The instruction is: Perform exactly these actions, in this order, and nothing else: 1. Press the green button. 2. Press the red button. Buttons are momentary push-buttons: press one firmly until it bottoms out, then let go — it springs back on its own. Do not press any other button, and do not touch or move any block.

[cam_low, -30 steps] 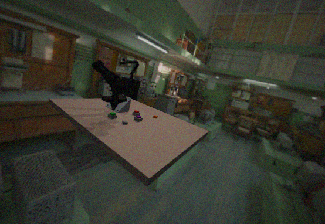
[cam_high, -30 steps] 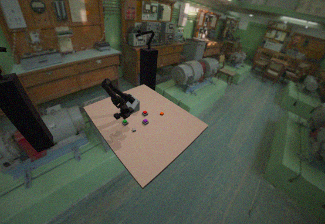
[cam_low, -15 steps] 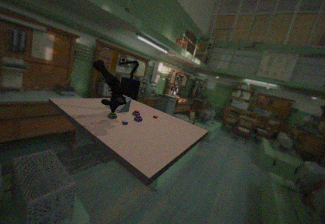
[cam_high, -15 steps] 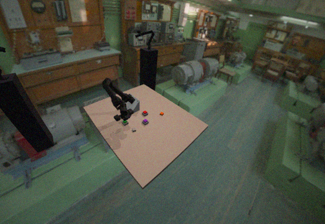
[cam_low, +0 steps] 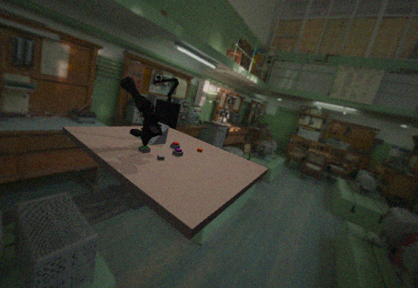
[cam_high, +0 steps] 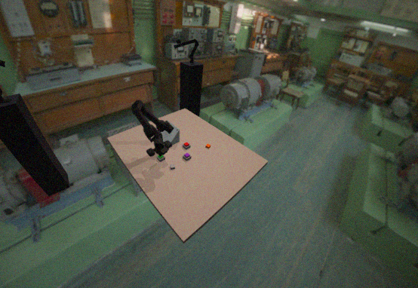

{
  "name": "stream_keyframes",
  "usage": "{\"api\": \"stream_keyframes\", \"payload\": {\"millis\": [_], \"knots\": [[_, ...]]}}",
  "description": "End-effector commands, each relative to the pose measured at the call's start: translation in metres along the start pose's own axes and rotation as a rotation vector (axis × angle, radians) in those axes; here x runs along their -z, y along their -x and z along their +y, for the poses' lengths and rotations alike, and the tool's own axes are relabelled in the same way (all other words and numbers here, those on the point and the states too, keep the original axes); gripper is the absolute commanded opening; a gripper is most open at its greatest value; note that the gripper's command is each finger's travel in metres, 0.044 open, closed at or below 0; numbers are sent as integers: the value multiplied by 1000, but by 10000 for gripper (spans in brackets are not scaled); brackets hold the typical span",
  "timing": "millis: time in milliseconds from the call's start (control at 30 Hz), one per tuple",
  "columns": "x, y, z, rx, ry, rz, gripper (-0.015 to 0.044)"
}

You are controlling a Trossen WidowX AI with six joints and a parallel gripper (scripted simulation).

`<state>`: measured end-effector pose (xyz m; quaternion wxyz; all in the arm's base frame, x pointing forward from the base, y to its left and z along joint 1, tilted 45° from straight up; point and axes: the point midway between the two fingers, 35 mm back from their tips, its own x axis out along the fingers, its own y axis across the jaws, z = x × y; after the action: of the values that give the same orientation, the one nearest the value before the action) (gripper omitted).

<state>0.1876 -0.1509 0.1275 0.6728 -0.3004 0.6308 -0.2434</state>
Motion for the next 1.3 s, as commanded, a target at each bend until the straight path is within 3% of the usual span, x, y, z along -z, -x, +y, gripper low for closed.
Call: {"api": "stream_keyframes", "payload": {"millis": [0, 267, 400, 600, 800, 967, 1267], "knots": [[0, -2, 2, -5, 8, 5, 20], [0, 1, 0, -1, 0, 1, 20], [0, 29, 2, -7, 8, 5, 20], [-1, 38, 2, -11, 8, 5, 20], [-1, 91, 2, -12, 10, 7, 20], [-2, 92, 4, -14, 10, 6, 20], [-44, 99, 143, -79, 23, -1, 20]]}}
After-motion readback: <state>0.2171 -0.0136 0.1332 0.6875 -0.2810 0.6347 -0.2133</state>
